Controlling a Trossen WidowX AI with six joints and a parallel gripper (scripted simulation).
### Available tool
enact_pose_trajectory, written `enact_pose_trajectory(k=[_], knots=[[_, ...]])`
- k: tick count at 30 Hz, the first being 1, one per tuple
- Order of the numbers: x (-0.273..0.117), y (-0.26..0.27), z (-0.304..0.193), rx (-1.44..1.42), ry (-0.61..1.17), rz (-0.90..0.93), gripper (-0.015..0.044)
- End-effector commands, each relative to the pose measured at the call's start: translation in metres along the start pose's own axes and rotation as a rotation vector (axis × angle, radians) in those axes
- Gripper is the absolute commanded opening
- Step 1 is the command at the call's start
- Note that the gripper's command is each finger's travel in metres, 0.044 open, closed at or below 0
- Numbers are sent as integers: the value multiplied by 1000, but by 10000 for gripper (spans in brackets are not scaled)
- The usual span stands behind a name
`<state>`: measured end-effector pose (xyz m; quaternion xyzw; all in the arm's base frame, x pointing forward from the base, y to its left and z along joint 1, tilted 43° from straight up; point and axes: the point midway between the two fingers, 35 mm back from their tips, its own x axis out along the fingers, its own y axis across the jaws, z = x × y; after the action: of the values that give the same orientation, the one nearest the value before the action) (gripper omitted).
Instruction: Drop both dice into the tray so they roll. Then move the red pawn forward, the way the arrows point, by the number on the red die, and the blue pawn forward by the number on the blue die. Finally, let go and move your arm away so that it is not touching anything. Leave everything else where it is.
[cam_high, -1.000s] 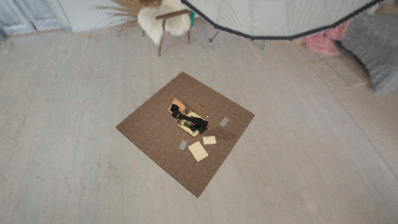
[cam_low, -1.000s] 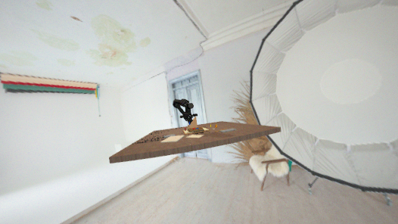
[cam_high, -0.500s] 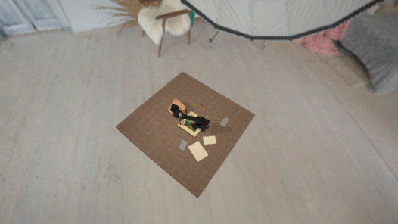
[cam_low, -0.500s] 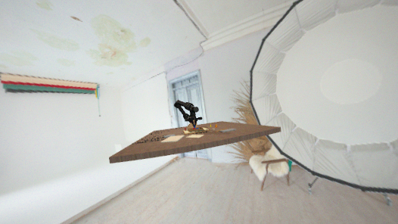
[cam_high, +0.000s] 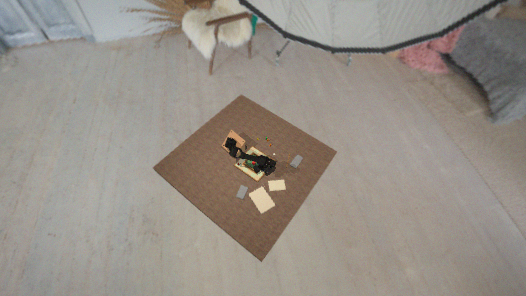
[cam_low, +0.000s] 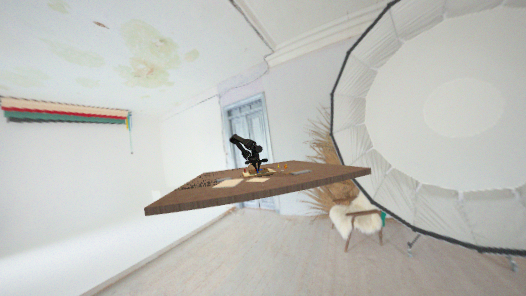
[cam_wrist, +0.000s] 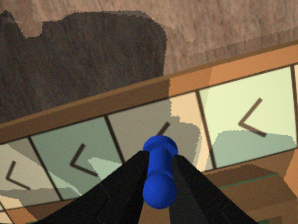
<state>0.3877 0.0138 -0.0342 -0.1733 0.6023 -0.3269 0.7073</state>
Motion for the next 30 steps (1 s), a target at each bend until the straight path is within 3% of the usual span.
enact_pose_trajectory(k=[1, 5, 15, 19, 22, 26, 30], knots=[[7, -1, 0, -3, -1, -6, 0], [12, -1, 0, -3, -1, -6, 0], [6, -1, -1, 0, 4, -2, 263], [-37, -1, -1, -3, 0, -4, 368], [-40, -1, -1, -4, 0, -4, 440], [-47, 0, -3, -9, 0, -2, 440], [-84, -4, -57, -115, 4, 19, 440]])
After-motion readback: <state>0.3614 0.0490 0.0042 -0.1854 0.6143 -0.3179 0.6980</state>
